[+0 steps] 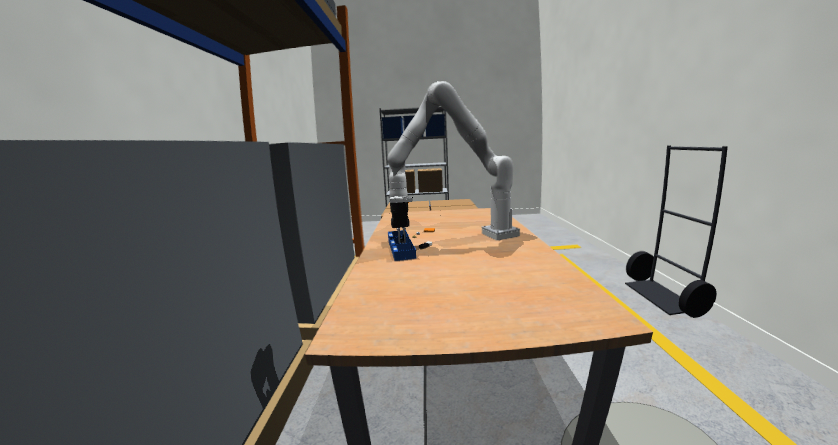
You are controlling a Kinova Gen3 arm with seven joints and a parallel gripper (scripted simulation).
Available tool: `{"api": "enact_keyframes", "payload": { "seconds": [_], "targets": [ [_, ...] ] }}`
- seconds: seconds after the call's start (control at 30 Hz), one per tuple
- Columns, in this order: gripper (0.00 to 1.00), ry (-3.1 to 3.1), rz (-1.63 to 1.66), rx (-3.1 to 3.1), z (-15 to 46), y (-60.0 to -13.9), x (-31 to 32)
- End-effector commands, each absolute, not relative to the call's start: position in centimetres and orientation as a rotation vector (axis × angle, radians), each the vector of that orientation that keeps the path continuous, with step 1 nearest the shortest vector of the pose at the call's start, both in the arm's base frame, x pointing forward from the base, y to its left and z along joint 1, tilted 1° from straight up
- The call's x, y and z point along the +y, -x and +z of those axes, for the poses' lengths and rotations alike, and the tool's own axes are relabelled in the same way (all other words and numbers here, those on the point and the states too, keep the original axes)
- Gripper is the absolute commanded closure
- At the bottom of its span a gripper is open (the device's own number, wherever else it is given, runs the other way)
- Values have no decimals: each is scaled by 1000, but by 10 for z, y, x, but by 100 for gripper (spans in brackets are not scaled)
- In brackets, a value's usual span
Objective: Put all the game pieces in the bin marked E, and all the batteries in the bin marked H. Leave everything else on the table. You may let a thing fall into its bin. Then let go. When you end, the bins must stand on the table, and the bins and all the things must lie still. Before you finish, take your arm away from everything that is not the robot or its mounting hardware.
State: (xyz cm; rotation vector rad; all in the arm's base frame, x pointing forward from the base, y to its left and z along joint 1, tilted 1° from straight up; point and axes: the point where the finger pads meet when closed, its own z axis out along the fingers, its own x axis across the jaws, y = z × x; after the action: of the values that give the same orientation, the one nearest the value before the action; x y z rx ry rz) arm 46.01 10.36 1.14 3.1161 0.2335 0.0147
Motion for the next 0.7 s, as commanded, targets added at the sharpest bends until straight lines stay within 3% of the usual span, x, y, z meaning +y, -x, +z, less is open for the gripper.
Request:
{"api": "enact_keyframes", "payload": {
  "seconds": [0.0, 0.6, 0.63, 0.67],
  "targets": [
    [69, -3115, 9, 231, 6, -459, 102],
    [69, -3115, 9, 231, 0, -459, 102],
    [40, -3115, 9, 231, 0, -459, 102],
    [40, -3115, 9, 231, 0, -459, 102]
  ]
}}
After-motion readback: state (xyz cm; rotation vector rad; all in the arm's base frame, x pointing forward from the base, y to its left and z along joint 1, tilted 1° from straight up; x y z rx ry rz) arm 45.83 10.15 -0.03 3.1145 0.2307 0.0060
